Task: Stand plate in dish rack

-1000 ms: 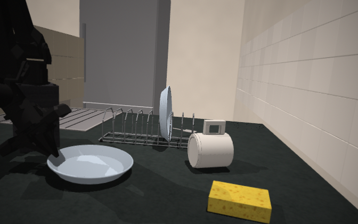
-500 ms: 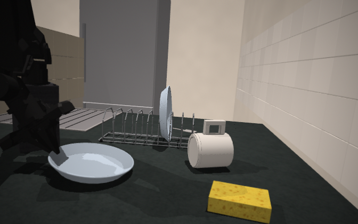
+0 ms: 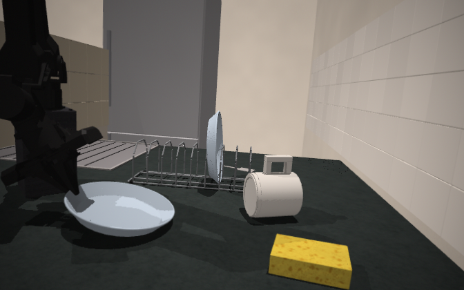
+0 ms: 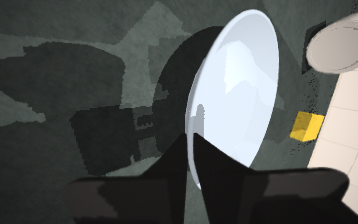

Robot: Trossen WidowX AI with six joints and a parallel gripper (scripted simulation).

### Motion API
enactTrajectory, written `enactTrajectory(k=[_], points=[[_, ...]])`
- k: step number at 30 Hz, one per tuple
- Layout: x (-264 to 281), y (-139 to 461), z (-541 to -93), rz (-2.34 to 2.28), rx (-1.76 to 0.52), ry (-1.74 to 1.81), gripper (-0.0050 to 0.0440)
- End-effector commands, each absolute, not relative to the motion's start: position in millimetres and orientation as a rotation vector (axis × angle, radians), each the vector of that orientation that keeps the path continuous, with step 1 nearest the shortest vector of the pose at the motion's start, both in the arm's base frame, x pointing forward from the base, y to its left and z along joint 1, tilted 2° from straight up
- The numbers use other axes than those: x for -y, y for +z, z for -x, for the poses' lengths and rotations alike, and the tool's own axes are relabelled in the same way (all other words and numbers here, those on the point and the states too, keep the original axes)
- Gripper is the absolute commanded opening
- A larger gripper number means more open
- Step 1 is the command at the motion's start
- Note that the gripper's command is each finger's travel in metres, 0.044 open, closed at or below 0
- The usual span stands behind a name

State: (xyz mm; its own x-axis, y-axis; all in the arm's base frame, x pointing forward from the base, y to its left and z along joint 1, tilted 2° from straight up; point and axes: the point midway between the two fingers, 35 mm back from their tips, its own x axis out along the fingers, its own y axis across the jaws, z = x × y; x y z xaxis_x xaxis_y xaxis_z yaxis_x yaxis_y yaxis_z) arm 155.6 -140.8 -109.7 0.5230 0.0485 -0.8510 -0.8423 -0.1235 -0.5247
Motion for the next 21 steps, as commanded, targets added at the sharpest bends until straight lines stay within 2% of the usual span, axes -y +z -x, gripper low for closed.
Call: enactTrajectory(k=[1,21], points=[[140.4,-106.5,-156.8,1.501,-0.742,0.909,0.0000],[139.3,-94.0,-164.3,1.475,-0.813,0.977,0.0000]])
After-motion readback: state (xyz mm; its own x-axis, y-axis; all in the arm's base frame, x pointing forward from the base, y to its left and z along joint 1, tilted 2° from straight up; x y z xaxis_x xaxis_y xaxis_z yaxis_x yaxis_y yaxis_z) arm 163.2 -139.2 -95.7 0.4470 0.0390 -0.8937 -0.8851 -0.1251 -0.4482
